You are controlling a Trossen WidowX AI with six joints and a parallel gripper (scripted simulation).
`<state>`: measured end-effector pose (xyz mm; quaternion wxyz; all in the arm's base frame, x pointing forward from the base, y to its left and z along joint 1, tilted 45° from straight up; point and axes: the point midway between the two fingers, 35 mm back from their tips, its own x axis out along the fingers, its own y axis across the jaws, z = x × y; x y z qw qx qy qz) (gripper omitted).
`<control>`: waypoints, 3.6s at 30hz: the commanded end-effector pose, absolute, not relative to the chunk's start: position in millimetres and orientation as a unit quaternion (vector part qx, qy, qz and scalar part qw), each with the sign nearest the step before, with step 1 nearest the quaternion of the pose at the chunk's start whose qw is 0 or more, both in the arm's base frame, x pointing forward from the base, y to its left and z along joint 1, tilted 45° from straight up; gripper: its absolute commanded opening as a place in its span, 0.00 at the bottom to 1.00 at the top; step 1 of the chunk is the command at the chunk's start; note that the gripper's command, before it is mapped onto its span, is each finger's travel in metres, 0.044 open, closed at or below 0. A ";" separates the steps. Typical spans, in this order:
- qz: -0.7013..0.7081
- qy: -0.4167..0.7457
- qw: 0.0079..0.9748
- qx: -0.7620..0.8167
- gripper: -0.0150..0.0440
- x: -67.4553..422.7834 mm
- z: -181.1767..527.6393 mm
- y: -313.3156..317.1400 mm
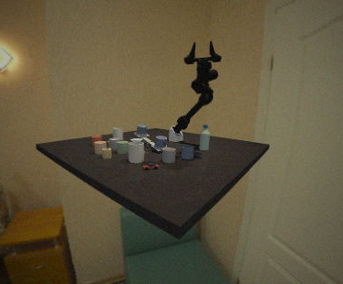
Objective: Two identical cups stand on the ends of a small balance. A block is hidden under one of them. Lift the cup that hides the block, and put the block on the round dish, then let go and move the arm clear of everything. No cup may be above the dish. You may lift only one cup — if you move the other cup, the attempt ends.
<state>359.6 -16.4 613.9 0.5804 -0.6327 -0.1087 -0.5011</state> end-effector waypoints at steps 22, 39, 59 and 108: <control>-0.355 -0.095 0.621 -0.692 1.00 412.9 556.6 -40.4; -0.220 -0.040 0.690 -0.689 1.00 438.6 484.3 -69.7; -0.083 0.073 0.793 -0.599 1.00 432.7 381.0 -108.9; 0.096 0.374 0.922 -0.029 1.00 294.3 174.4 -112.2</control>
